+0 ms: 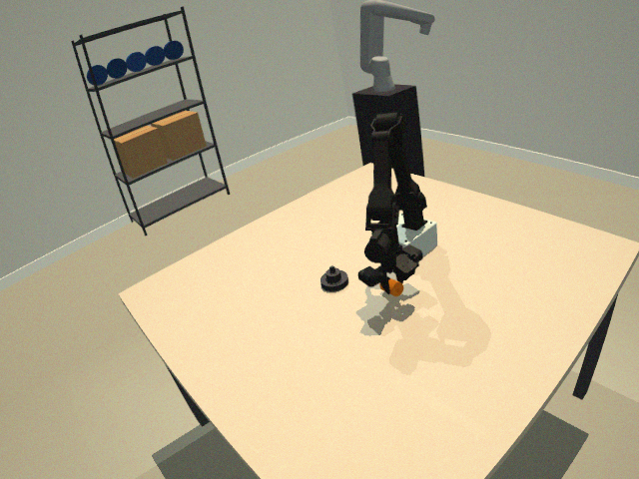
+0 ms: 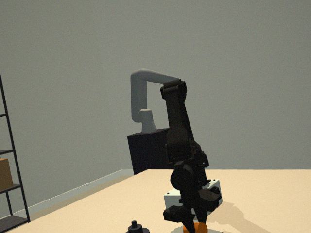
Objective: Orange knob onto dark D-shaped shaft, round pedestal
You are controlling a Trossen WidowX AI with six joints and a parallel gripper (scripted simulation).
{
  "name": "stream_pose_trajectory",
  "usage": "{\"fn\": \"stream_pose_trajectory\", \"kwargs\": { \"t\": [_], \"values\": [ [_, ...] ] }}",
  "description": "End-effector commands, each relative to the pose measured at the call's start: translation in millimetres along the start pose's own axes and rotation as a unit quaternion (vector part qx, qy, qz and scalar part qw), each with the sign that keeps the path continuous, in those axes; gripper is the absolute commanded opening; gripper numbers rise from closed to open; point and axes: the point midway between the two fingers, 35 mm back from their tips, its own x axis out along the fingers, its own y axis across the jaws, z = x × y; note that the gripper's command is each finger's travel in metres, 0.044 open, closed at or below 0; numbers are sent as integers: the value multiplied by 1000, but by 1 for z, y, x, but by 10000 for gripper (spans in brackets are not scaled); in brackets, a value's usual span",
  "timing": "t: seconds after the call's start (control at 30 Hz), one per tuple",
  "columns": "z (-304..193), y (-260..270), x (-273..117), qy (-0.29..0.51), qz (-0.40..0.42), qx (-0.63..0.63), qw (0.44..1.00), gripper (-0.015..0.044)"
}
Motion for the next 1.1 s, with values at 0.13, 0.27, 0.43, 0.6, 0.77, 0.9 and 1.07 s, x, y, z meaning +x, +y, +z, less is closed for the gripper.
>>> {"fn": "stream_pose_trajectory", "kwargs": {
  "t": [0.13, 0.27, 0.43, 0.6, 0.77, 0.9, 1.07],
  "values": [
    [-8, 1, -5, -70, 0, -2, 998, 179],
    [-13, 1, -7, -104, 0, -2, 995, 179],
    [-18, 1, -9, -146, 1, -2, 989, 179],
    [-24, 1, -10, -189, 1, -2, 982, 179],
    [-30, 1, -11, -231, 1, -2, 973, 179],
    [-34, 1, -11, -264, 1, -2, 965, 179],
    [-40, 1, -11, -305, 2, -3, 952, 179]
  ]
}}
